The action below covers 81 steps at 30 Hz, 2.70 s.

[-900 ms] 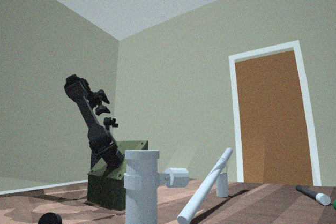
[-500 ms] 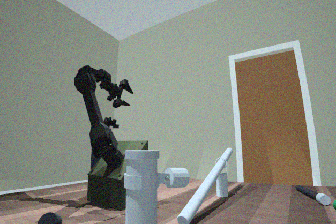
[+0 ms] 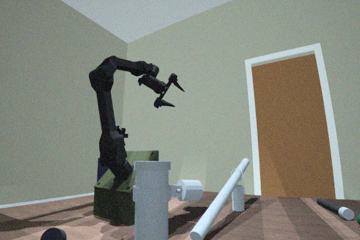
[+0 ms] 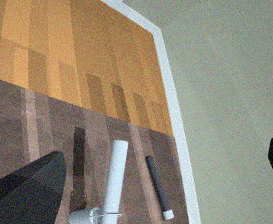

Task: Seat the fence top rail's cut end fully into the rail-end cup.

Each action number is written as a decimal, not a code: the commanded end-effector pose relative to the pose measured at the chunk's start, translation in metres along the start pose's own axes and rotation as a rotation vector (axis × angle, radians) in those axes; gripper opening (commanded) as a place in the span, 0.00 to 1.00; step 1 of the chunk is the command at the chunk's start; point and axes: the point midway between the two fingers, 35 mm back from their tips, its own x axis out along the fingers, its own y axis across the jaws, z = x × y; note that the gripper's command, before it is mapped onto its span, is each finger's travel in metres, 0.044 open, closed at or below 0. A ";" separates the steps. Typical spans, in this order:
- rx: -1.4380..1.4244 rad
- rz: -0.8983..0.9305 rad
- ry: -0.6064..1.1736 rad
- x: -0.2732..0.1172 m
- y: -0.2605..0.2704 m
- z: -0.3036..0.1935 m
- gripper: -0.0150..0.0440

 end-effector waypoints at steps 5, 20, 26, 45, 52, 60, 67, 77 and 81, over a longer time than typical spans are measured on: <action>0.413 -0.032 0.222 0.051 -0.047 -0.113 1.00; 1.237 -0.230 0.706 0.080 -0.041 -0.366 1.00; 1.456 -0.343 0.873 0.068 -0.013 -0.434 1.00; 0.572 0.032 1.104 -0.006 -0.023 -0.542 1.00; 0.417 0.134 1.142 -0.023 -0.021 -0.560 1.00; 0.418 0.134 1.141 -0.017 -0.013 -0.566 1.00; 0.417 0.133 1.143 -0.007 0.006 -0.580 1.00; 0.421 0.136 1.140 0.000 0.009 -0.591 1.00; 0.422 0.136 1.140 0.003 0.011 -0.597 1.00</action>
